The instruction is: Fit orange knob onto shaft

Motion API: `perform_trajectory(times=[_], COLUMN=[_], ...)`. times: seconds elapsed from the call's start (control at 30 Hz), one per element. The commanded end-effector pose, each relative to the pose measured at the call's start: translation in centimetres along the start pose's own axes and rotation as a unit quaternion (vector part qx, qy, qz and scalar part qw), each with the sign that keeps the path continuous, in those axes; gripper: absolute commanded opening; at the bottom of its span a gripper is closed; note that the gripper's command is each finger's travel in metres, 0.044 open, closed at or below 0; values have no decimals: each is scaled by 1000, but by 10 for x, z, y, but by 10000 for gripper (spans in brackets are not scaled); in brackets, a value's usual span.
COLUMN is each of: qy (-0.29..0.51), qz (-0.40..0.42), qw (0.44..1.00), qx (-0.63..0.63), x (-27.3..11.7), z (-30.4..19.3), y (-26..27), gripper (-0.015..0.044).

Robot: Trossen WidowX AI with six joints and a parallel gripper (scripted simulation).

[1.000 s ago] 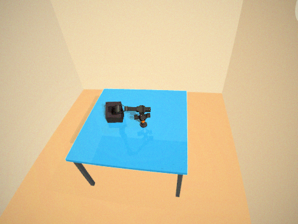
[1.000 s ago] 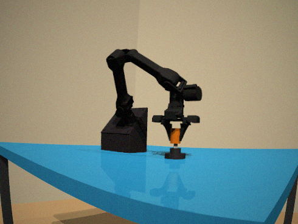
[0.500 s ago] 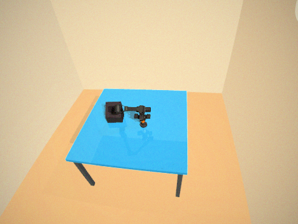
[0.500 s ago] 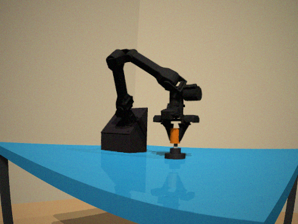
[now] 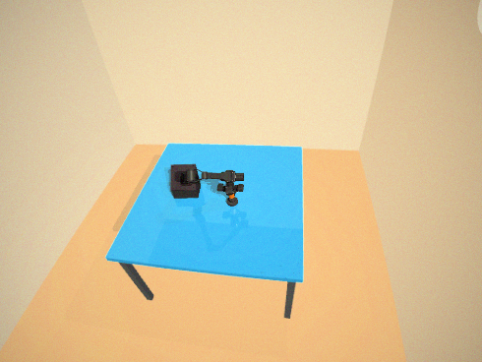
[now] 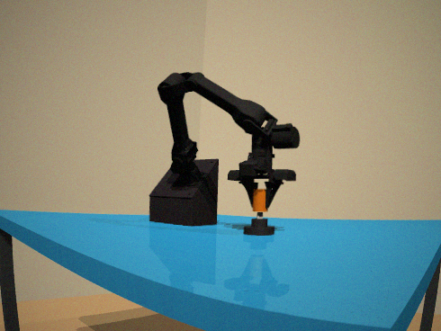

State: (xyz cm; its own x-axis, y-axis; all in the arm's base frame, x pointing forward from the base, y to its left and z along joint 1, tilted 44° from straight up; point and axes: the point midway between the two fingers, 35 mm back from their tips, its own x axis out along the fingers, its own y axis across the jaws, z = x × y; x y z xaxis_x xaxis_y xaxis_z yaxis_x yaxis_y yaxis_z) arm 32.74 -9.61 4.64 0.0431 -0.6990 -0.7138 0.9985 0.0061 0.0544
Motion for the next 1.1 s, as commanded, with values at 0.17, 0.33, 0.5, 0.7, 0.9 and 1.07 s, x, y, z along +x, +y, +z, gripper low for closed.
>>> perform_trajectory(times=[0.17, 0.33, 0.5, 0.7, 0.9, 1.07], qy=[0, 0, 0, 0, 0, 0], qz=[2, 2, 2, 2, 2, 2], qw=[1000, 1000, 1000, 1000, 1000, 1000], qx=[1, 1, 1, 1, 1, 1], x=[0, -1, -2, 1, 3, 3], z=[1, 1, 1, 0, 0, 0], y=[-2, -1, 0, 0, 0, 0], gripper=[0, 0, 0, 0, 0, 0])
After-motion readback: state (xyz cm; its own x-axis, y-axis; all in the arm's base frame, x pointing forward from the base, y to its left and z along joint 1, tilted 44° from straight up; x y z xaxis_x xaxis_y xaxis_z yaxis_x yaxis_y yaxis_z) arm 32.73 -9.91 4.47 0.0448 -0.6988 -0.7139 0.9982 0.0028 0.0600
